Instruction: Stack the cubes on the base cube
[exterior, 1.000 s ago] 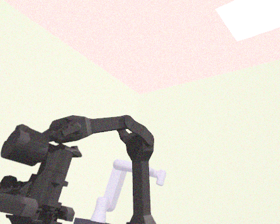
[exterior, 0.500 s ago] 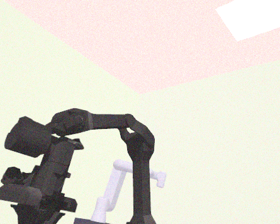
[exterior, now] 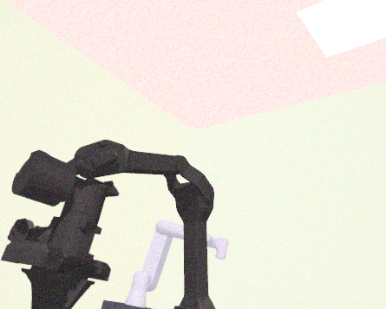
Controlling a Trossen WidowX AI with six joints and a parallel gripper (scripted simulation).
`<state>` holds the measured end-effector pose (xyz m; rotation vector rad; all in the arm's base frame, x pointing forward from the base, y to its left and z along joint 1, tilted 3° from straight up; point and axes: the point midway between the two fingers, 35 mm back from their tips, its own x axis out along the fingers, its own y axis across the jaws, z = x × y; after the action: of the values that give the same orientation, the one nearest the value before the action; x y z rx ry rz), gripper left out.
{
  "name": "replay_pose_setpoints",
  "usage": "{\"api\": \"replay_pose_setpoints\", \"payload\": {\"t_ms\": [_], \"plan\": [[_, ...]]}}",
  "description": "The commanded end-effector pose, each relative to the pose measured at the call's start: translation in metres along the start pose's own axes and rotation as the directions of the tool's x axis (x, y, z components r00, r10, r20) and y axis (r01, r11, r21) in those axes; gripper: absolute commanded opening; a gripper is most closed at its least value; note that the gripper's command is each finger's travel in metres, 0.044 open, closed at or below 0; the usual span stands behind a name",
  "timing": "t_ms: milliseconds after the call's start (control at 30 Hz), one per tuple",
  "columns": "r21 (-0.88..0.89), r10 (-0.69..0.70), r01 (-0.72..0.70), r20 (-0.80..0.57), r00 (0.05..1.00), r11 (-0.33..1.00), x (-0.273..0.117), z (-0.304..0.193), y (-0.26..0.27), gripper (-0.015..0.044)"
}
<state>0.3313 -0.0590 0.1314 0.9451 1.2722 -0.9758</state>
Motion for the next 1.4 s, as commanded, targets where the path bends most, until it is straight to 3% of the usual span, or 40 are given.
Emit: {"api": "replay_pose_setpoints", "payload": {"t_ms": [0, 533, 1367], "plan": [[0.007, 0.001, -0.002, 0.005, 1.000, 1.000, -0.006, 0.001, 0.000, 0.0105], [-0.004, -0.007, 0.007, 0.002, 1.000, 1.000, -0.020, -0.002, -0.003, 0.0105], [-0.380, -0.007, 0.004, -0.006, 1.000, 0.925, 0.003, -0.079, -0.002, 0.0105]]}}
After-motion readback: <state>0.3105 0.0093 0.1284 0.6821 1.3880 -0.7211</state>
